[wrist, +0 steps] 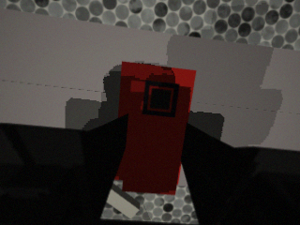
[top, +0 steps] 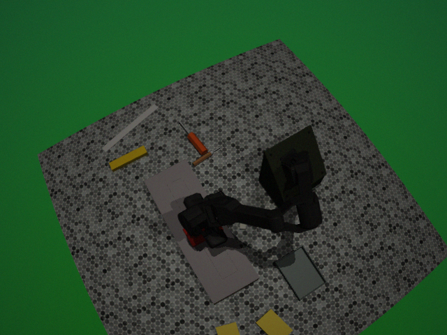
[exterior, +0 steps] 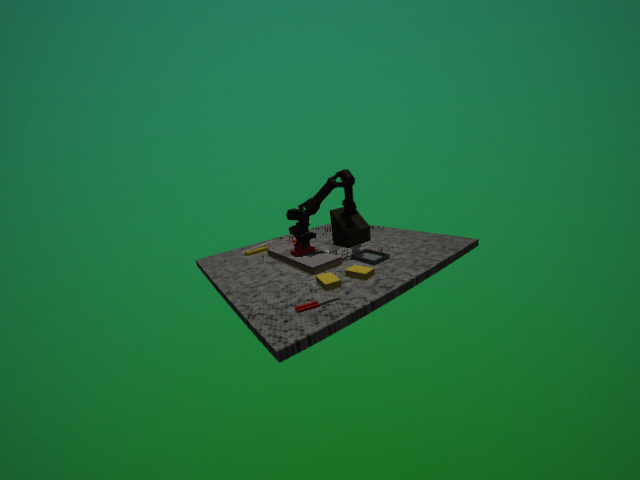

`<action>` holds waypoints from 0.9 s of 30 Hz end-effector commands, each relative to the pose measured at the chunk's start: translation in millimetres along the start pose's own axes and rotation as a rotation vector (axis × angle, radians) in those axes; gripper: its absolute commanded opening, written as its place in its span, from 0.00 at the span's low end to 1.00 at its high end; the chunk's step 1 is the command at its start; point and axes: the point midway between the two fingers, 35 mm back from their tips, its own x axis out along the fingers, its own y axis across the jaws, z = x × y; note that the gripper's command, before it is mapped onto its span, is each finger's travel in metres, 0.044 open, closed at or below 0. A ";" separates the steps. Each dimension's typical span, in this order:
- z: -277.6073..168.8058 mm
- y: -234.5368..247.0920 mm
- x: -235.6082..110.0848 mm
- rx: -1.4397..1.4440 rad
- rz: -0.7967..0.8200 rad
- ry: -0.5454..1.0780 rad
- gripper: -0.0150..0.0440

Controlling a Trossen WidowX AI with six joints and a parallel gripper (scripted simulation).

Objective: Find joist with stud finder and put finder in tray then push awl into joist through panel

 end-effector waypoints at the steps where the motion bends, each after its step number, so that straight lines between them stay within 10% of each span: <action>1: 0.5 -14.9 0.4 -0.001 -0.001 -0.001 0.25; 27: 0.8 -99.0 -0.6 -0.004 -0.006 -0.002 0.25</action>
